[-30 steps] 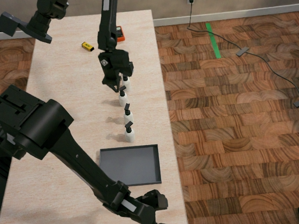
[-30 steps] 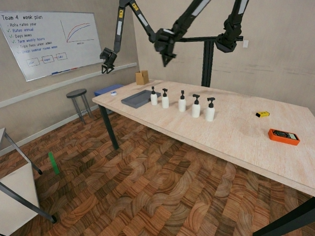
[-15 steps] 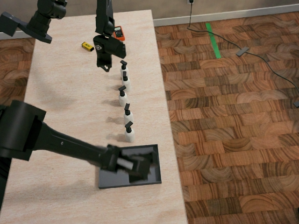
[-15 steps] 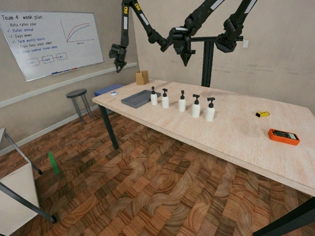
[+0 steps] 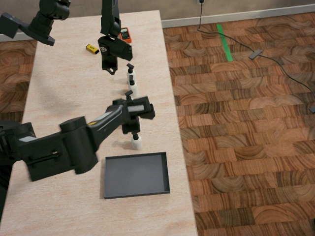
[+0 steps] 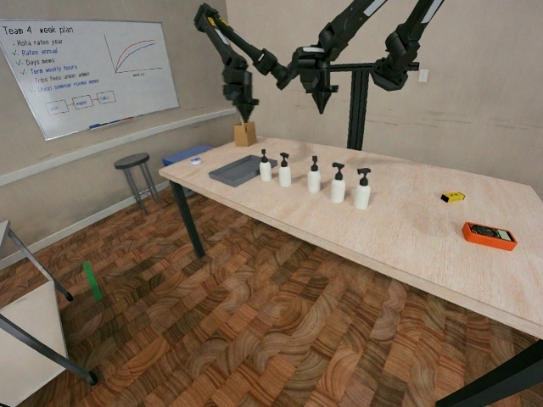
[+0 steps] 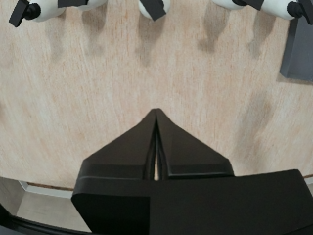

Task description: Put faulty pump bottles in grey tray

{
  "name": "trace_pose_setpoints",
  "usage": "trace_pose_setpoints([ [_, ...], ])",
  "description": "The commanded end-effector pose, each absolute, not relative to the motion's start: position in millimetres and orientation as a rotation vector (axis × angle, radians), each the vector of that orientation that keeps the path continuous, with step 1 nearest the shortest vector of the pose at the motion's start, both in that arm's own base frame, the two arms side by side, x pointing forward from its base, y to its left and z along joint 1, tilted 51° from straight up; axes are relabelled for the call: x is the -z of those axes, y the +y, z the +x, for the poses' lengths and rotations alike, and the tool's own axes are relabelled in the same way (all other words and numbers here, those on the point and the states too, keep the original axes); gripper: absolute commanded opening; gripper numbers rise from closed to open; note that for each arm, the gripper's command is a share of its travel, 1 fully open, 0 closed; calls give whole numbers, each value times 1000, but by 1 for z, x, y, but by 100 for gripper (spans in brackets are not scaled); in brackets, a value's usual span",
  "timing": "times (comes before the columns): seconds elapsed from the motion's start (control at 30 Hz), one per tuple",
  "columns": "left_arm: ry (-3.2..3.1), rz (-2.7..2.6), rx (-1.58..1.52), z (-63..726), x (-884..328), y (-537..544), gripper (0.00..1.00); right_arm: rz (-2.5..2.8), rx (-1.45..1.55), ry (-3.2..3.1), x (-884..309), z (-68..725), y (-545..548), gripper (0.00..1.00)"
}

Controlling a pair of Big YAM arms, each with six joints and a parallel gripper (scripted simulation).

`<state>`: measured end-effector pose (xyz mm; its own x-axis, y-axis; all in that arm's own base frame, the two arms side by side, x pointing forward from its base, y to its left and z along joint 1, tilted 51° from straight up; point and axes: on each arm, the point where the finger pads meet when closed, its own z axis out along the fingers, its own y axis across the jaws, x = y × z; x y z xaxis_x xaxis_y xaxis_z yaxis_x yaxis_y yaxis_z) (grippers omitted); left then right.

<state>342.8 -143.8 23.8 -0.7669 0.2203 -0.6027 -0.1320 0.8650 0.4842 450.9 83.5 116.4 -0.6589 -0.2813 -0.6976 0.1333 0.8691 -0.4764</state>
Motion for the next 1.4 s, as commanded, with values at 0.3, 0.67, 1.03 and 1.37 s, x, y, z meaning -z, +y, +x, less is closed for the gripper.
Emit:
trace_pose_setpoints([
  [0.3, 2343, 41, -665, 343, -31, -141, 0, 11, 631, 2331, -80, 456, 144, 0],
  [0.67, 2344, 49, -661, 343, -28, -145, 0, -22, 639, 2335, -84, 457, 151, 0],
  [1.03, 2344, 49, -661, 343, -28, -145, 0, -46, 673, 2338, -59, 485, 124, 0],
  [1.37, 2344, 49, -661, 343, -28, -145, 0, -11, 659, 2340, -22, 518, 97, 0],
])
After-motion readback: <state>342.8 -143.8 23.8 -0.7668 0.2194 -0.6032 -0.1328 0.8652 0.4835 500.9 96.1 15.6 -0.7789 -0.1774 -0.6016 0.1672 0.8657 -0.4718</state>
